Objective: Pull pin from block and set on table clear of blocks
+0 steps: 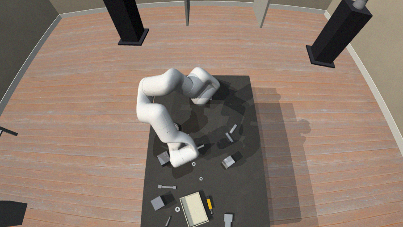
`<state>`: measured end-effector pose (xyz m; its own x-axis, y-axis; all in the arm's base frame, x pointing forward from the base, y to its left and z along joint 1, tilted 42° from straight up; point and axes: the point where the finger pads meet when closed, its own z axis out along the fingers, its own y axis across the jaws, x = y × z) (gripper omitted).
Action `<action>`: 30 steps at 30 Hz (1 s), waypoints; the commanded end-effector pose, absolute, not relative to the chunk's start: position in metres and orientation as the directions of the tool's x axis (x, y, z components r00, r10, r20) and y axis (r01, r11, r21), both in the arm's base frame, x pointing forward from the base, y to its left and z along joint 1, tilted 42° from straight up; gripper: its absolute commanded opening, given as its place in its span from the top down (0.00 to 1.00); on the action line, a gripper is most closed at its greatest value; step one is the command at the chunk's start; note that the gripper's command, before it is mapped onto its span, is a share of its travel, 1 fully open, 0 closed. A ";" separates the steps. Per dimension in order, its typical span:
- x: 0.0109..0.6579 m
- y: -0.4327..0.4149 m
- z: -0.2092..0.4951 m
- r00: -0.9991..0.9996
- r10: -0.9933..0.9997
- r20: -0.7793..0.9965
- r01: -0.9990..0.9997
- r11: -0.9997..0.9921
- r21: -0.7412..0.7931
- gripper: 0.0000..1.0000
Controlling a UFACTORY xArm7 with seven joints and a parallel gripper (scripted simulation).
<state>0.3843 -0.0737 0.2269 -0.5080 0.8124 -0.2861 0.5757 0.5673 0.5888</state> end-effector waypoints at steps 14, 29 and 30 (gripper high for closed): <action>0.380 -0.072 0.232 -0.513 0.810 -0.284 0.576 0.570 0.586 0.65; 0.364 -0.074 0.251 -0.510 0.811 -0.287 0.572 0.569 0.590 0.65; 0.364 -0.074 0.251 -0.510 0.811 -0.287 0.572 0.569 0.590 0.65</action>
